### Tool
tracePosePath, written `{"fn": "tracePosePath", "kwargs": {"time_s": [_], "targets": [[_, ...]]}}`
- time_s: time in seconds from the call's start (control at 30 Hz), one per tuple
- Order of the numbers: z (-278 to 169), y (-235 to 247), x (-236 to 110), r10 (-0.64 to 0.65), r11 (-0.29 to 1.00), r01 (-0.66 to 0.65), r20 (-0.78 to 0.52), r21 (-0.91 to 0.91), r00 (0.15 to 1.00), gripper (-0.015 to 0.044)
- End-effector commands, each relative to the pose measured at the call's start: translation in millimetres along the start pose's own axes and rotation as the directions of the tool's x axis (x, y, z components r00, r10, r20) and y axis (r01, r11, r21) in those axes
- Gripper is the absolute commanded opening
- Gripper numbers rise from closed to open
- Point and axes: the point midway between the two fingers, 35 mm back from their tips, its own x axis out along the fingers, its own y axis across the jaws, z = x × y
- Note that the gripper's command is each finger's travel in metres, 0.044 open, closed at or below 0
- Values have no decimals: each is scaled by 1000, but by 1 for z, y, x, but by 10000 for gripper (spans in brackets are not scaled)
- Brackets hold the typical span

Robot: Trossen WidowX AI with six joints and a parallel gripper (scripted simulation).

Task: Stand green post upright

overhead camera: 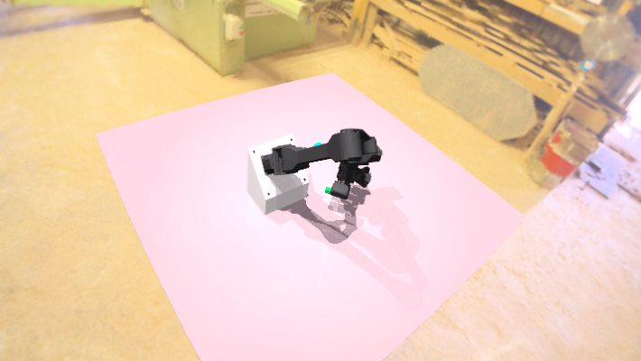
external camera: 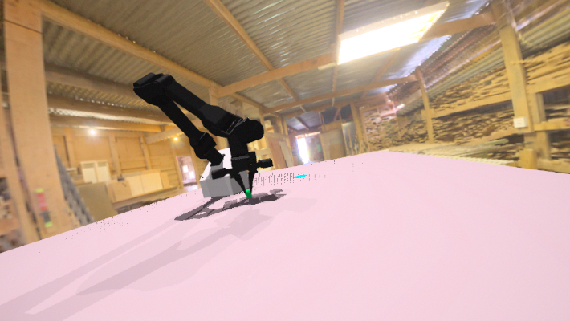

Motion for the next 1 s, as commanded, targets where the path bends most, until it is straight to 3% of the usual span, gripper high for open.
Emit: {"fn": "tracePosePath", "kwargs": {"time_s": [0.0,0.97], "targets": [[-1,3,-6,5,1000,-5,-9,-1,1000,23],[0,7,-92,10,1000,-10,-16,1,1000,23]]}}
